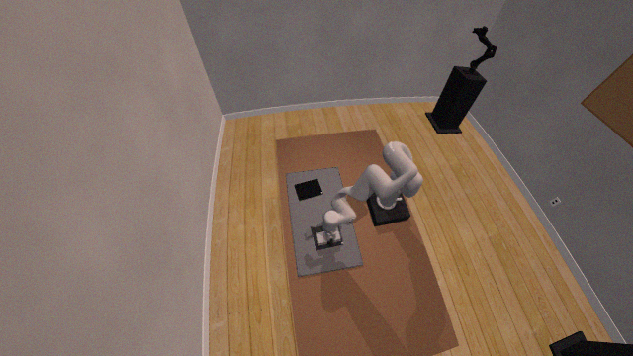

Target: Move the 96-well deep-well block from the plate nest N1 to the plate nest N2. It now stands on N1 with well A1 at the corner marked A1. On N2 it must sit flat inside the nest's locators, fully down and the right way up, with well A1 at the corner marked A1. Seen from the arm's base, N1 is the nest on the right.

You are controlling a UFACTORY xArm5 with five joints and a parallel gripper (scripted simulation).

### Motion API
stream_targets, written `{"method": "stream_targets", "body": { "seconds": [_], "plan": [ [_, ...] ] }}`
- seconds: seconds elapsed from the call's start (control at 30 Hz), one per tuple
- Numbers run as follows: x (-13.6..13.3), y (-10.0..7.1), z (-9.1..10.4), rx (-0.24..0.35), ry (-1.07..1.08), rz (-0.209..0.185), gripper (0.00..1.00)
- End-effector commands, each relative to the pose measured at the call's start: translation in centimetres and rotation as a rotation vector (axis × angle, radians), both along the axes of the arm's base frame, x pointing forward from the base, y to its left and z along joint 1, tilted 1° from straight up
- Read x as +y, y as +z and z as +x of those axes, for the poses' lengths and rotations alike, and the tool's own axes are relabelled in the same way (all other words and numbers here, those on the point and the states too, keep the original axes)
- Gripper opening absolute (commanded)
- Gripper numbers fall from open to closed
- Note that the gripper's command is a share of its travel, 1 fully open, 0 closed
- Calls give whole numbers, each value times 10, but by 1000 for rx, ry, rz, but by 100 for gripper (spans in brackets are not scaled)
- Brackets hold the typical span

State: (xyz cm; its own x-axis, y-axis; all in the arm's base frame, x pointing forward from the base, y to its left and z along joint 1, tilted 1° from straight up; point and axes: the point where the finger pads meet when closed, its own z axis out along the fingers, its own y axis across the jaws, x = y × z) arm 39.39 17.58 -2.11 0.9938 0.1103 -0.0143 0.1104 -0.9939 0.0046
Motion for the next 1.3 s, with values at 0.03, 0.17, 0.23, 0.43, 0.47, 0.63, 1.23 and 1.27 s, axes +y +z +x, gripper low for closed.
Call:
{"method": "stream_targets", "body": {
  "seconds": [0.03,0.17,0.23,0.43,0.47,0.63,1.23,1.27],
  "plan": [
    [1,0,1,-3,0,2,0],
    [1,0,1,-3,0,2,0],
    [1,0,1,-3,0,2,0],
    [1,-1,1,-3,0,2,0],
    [1,-2,1,-3,0,2,0],
    [1,-2,1,-3,0,2,0],
    [1,-5,1,-3,0,2,0],
    [1,-5,1,-3,0,2,0]
  ]
}}
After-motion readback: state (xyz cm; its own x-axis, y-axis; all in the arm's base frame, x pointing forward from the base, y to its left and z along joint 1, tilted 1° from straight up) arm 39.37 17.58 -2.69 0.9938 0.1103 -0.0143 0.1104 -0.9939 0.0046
